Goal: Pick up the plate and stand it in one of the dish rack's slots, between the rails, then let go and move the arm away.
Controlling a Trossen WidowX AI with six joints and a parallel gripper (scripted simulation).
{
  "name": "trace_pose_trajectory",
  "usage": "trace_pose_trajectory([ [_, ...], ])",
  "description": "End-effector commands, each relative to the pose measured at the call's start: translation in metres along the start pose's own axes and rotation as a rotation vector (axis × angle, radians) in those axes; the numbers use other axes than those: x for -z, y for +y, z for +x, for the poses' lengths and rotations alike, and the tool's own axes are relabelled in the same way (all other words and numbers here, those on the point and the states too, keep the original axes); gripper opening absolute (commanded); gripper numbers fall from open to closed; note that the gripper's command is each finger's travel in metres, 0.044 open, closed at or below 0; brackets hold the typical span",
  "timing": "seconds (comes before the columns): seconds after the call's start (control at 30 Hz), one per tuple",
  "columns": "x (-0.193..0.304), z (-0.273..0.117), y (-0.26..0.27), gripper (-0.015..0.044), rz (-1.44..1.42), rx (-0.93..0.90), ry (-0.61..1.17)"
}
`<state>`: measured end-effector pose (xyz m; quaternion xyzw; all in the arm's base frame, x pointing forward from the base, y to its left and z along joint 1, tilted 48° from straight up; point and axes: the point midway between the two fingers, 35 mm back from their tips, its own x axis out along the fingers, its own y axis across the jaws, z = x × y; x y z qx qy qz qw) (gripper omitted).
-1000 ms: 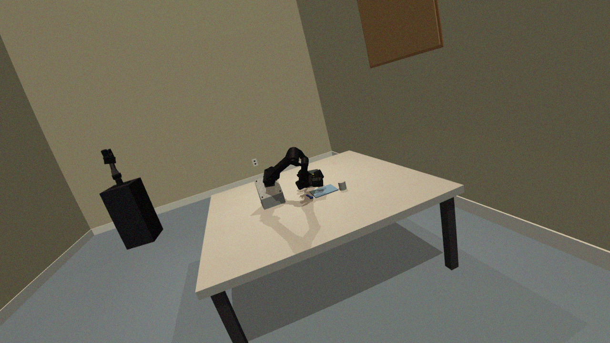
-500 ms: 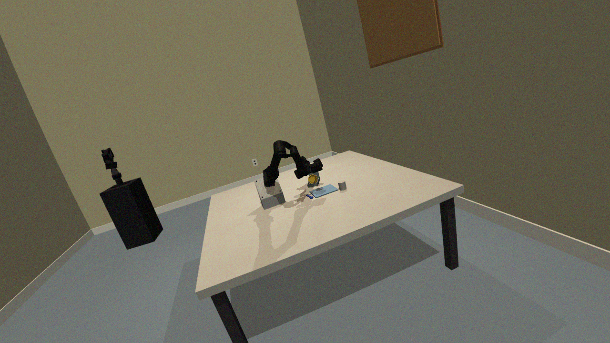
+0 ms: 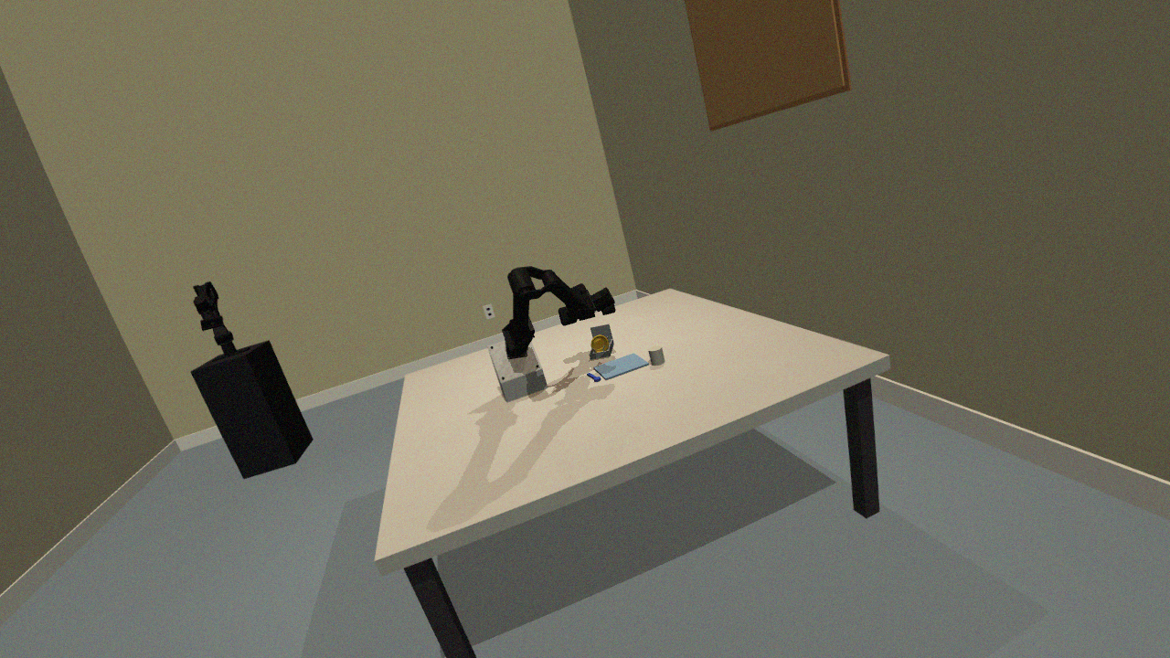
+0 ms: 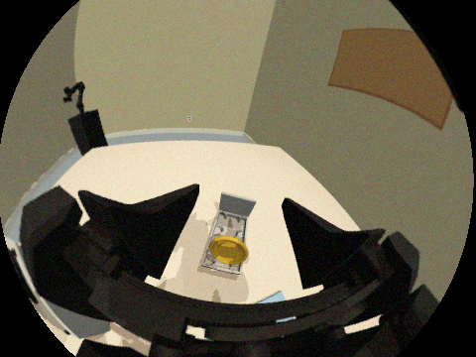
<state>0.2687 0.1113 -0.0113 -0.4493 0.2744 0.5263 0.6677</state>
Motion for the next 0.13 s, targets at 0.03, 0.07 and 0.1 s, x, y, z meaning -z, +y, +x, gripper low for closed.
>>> trace_pose_trajectory([
  [0.03, 0.0, 0.0013, 0.0042, 0.04, 0.124, -0.048, 0.071],
  [0.07, -0.0001, 0.0015, 0.0055, 0.04, 0.152, -0.059, 0.088],
  [0.1, -0.0001, 0.0015, 0.0068, 0.04, 0.179, -0.068, 0.105],
])
